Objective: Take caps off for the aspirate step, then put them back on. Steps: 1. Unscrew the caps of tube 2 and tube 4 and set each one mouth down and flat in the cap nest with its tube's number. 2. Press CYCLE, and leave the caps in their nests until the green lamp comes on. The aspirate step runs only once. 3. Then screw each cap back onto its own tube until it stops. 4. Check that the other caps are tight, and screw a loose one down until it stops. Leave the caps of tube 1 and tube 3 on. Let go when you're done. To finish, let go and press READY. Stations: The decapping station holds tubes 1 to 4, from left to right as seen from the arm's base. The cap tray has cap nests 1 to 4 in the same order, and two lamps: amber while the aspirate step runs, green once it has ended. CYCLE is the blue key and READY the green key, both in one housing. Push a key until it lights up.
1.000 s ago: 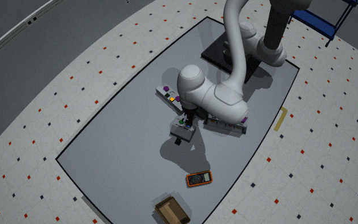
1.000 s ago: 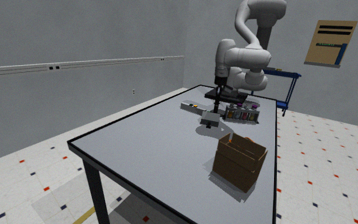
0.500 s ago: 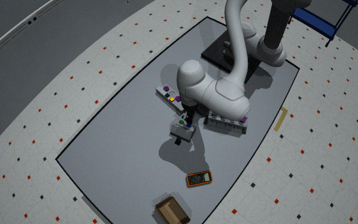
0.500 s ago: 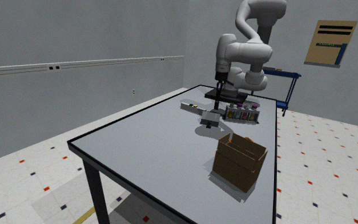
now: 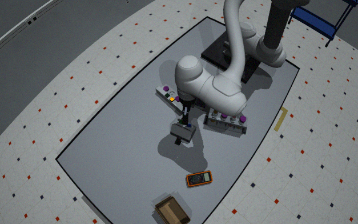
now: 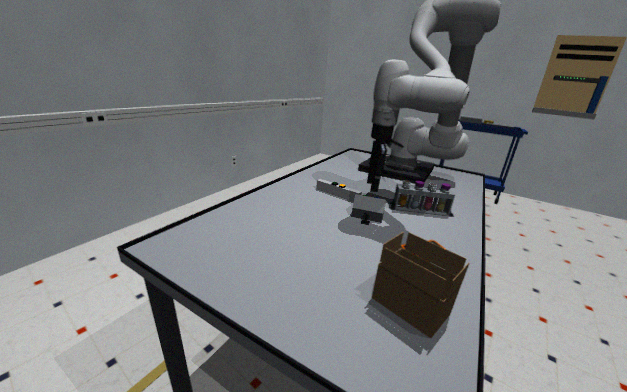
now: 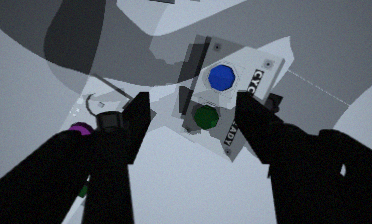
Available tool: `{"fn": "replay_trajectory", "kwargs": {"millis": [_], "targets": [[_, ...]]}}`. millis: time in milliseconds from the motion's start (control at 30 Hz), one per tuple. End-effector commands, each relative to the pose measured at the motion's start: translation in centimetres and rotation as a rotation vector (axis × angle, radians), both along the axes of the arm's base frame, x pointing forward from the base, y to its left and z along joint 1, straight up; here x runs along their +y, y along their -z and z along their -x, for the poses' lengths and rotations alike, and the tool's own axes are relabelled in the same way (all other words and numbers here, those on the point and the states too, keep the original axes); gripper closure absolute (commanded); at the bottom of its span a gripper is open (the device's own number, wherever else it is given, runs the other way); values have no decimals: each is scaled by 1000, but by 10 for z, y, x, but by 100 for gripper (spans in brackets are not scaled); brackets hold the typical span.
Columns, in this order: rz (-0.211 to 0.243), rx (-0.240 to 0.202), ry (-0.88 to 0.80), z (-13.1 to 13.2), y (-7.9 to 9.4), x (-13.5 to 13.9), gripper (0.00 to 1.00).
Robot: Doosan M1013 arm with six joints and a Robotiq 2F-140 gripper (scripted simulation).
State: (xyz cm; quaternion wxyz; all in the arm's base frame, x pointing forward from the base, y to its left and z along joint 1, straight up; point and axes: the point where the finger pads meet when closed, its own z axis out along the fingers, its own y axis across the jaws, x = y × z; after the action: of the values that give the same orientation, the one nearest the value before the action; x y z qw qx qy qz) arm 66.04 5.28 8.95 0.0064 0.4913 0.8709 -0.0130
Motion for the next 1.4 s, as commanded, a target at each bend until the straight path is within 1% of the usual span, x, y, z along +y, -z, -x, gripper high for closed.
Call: {"fn": "replay_trajectory", "kwargs": {"millis": [0, 100, 167, 233, 433, 500, 667, 733, 900, 1367], "targets": [[-24, 1, -278, 10, 2, -24, 0], [-24, 4, -418, 15, 4, -37, 0], [-24, 4, -418, 15, 4, -37, 0], [-24, 7, -593, 22, 5, -52, 0], [-22, 11, -856, 33, 8, -77, 0], [-24, 12, -943, 38, 10, -90, 0], [-24, 12, -943, 52, 14, -122, 0], [-24, 12, -943, 52, 14, -122, 0], [-24, 12, -943, 69, 19, -160, 0], [-24, 12, -943, 69, 19, -162, 0]]}}
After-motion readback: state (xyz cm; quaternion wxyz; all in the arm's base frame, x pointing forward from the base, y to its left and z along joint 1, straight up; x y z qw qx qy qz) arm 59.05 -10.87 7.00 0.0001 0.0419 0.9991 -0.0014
